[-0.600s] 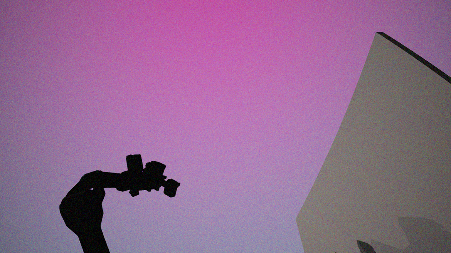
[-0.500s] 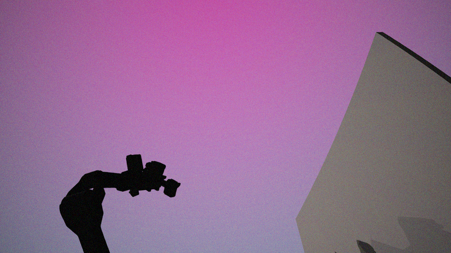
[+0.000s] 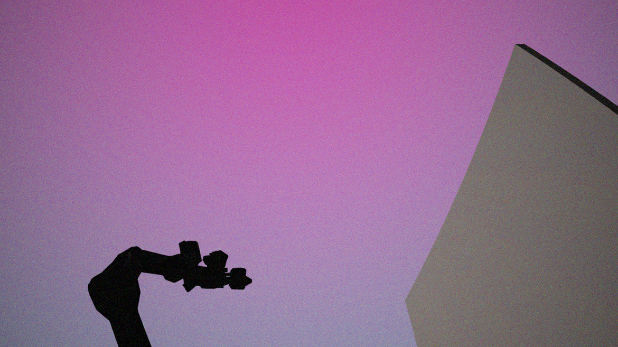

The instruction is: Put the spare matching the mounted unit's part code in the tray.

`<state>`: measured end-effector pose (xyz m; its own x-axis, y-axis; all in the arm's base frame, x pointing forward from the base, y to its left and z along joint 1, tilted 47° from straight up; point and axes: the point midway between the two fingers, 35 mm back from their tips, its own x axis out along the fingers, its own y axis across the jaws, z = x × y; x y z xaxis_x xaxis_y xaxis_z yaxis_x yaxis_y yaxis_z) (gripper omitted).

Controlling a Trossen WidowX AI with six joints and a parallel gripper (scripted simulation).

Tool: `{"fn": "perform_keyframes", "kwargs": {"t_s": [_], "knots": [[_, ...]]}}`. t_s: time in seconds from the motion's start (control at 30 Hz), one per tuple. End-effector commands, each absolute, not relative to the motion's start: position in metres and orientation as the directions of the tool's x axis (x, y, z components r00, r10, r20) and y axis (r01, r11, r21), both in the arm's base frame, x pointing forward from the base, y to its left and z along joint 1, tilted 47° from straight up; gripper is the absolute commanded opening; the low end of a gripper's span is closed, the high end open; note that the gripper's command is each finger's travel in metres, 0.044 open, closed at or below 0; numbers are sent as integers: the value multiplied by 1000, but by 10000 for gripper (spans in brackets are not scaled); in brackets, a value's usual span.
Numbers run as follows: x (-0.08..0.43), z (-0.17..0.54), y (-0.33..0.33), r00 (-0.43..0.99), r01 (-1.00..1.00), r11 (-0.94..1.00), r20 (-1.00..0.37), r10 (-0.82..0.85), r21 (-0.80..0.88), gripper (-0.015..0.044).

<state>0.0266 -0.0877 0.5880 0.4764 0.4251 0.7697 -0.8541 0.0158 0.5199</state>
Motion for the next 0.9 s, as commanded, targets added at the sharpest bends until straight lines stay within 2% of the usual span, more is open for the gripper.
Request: {"fn": "perform_keyframes", "kwargs": {"t_s": [0.0,0.23,0.53,0.7,0.87], "knots": [[39,591,-15,537,-840,266,651,536,474,440],[94,568,84,677,-736,592,383,628,329,440],[201,499,151,810,-572,802,-35,585,172,440],[259,445,163,801,-530,844,-277,531,84,440],[311,385,157,730,-516,856,-502,464,42,440]]}}
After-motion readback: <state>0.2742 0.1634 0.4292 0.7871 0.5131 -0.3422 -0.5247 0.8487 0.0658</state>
